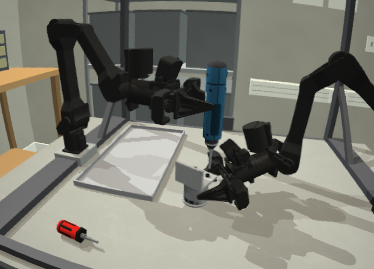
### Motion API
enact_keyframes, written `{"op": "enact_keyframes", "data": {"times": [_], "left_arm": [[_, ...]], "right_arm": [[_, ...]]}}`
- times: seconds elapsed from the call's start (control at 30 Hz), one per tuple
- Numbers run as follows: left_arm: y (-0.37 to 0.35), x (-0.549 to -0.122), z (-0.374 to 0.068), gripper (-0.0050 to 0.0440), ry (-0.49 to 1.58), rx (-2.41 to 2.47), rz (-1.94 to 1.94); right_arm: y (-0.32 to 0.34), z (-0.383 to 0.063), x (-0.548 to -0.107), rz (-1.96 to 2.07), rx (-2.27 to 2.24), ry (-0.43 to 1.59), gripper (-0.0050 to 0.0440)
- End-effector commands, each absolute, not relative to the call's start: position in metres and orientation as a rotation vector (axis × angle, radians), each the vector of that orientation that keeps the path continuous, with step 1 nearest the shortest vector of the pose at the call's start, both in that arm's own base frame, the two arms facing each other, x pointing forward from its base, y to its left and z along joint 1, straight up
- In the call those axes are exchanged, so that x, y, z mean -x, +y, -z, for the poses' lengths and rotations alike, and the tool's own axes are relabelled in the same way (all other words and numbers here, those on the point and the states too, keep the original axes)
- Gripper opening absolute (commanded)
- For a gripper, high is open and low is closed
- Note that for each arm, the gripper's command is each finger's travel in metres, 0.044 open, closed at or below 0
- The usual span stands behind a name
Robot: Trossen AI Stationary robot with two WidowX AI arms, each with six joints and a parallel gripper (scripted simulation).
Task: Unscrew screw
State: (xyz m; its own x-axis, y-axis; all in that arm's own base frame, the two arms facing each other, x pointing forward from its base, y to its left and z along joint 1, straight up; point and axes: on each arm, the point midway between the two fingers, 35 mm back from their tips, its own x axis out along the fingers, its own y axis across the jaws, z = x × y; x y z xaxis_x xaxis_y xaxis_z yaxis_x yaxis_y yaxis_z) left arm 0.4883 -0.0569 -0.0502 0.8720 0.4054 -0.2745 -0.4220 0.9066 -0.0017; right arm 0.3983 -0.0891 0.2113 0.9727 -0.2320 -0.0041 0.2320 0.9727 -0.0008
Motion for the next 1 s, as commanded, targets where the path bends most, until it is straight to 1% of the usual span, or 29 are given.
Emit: {"op": "enact_keyframes", "data": {"times": [0.0, 0.07, 0.17, 0.3, 0.33, 0.97], "left_arm": [[-0.058, -0.492, 0.038, 0.0241, 0.25, 0.075, -0.429], [-0.058, -0.492, 0.038, 0.0241, 0.25, 0.075, -0.429], [-0.058, -0.492, 0.038, 0.0241, 0.25, 0.075, -0.429], [-0.058, -0.492, 0.038, 0.0241, 0.25, 0.075, -0.429], [-0.058, -0.492, 0.038, 0.0241, 0.25, 0.075, -0.429], [-0.058, -0.492, 0.038, 0.0241, 0.25, 0.075, -0.429]], "right_arm": [[-0.09, -0.227, -0.398, 0.235, 0.007, -0.04, 0.0161], [-0.09, -0.227, -0.398, 0.235, 0.007, -0.04, 0.0161], [-0.089, -0.212, -0.395, 0.235, 0.004, -0.018, 0.0161], [-0.089, -0.212, -0.395, 0.235, 0.004, -0.018, 0.0161], [-0.089, -0.221, -0.396, 0.235, 0.007, -0.04, 0.0161], [-0.089, -0.221, -0.396, 0.235, 0.007, -0.04, 0.0161]]}}
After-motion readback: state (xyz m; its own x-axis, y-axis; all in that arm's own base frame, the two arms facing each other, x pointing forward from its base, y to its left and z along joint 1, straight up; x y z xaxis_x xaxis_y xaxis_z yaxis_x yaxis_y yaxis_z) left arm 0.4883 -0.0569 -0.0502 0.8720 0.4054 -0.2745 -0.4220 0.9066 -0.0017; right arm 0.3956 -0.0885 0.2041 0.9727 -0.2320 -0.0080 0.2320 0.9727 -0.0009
